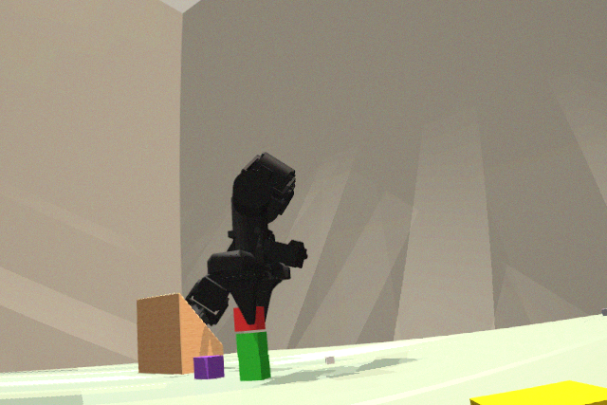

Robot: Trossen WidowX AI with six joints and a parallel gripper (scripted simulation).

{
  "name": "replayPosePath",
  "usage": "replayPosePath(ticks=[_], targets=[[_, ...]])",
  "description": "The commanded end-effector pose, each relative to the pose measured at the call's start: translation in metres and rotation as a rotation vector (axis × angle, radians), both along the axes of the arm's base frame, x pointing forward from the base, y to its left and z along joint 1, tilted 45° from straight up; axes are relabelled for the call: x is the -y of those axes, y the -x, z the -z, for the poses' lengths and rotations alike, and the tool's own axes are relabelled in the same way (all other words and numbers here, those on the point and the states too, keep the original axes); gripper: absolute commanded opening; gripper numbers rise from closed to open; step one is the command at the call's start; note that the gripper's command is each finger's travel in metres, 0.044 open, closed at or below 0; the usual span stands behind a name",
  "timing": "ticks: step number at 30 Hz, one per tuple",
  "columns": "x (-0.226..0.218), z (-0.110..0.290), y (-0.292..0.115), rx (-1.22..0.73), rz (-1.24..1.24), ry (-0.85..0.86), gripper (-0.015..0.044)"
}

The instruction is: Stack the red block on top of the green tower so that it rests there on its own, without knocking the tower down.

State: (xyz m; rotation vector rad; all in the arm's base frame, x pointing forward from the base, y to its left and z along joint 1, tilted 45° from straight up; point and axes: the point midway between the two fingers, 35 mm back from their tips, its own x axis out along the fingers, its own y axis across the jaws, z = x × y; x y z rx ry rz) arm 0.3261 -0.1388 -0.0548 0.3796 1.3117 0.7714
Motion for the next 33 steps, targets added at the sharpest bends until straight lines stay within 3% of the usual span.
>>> replayPosePath(ticks=[1,18,33], targets=[[-0.0029,0.0024,-0.0012,0.002,0.006,-0.002,0.0000],[-0.0018,0.0014,-0.0012,0.001,0.006,-0.002,0.0000],[-0.0035,0.0028,-0.0007,0.001,-0.002,0.000,0.0394]])
